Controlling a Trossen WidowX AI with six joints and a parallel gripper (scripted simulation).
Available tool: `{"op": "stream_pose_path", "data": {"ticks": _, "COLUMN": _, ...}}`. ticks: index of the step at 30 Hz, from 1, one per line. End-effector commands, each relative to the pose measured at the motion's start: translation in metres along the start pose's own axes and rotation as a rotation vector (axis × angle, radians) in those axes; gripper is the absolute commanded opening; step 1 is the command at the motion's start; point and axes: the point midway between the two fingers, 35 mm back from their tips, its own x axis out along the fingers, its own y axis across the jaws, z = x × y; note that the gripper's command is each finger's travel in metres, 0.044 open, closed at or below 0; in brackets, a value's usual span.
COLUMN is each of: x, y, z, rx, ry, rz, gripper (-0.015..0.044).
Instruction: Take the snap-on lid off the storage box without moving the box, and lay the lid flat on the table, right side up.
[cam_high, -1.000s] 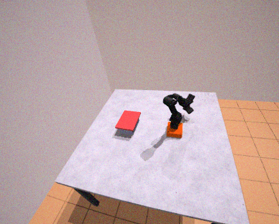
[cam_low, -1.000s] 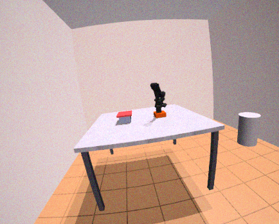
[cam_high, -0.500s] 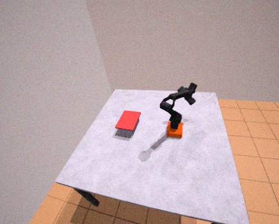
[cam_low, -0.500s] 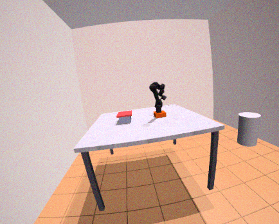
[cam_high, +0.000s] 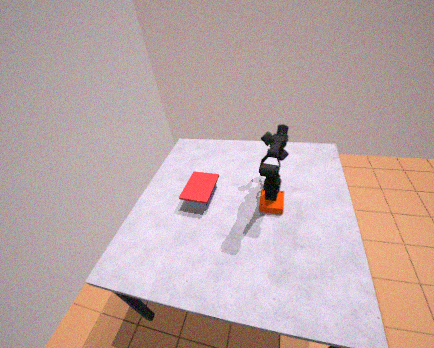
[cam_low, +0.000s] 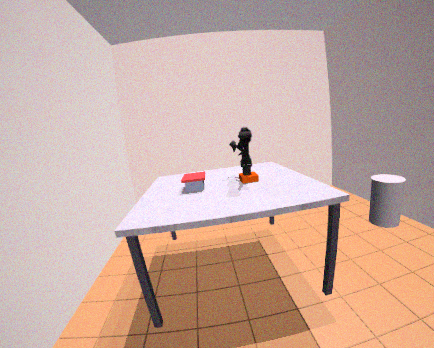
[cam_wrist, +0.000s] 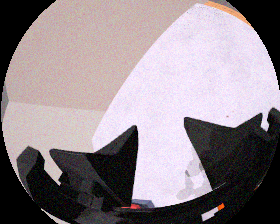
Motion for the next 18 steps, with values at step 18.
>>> {"op": "stream_pose_path", "data": {"ticks": 18, "x": -0.013, "y": 0.101, "z": -0.174, "rx": -0.094, "ry": 0.4, "rz": 0.156, "gripper": 0.0235}}
